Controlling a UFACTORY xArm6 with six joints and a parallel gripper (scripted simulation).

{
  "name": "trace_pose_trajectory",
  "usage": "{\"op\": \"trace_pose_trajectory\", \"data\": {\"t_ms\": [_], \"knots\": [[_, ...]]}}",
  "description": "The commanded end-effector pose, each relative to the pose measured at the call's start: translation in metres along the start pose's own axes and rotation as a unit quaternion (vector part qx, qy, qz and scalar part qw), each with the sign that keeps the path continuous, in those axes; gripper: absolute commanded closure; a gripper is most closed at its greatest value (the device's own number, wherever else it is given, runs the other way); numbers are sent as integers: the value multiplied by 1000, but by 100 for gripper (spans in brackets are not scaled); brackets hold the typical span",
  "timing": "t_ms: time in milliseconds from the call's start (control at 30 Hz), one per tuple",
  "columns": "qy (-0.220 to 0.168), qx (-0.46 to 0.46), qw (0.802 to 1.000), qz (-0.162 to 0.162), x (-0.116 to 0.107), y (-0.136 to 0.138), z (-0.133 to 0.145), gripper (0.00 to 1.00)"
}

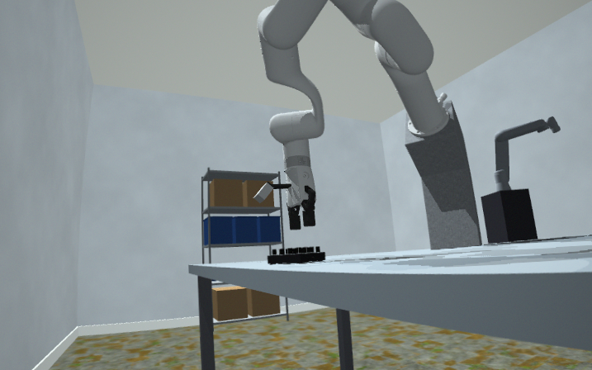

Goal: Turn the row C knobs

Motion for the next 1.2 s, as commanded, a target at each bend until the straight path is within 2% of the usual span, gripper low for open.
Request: {"op": "trace_pose_trajectory", "data": {"t_ms": [0,133,200,367,533,567,1167], "knots": [[6,-78,997,1,-3,7,0,0],[6,-105,994,1,-3,10,0,0],[6,-154,988,1,-5,14,1,0],[6,-210,978,1,-7,19,1,0],[6,-222,975,1,-7,20,1,0],[6,-222,975,1,-7,20,1,81],[6,-222,975,1,-7,20,1,81]]}}
Point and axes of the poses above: the point where the finger pads meet when closed, its own x axis out along the fingers, its own y axis across the jaws, z = x × y, the point moved 1 cm from there along -x, back along the fingers
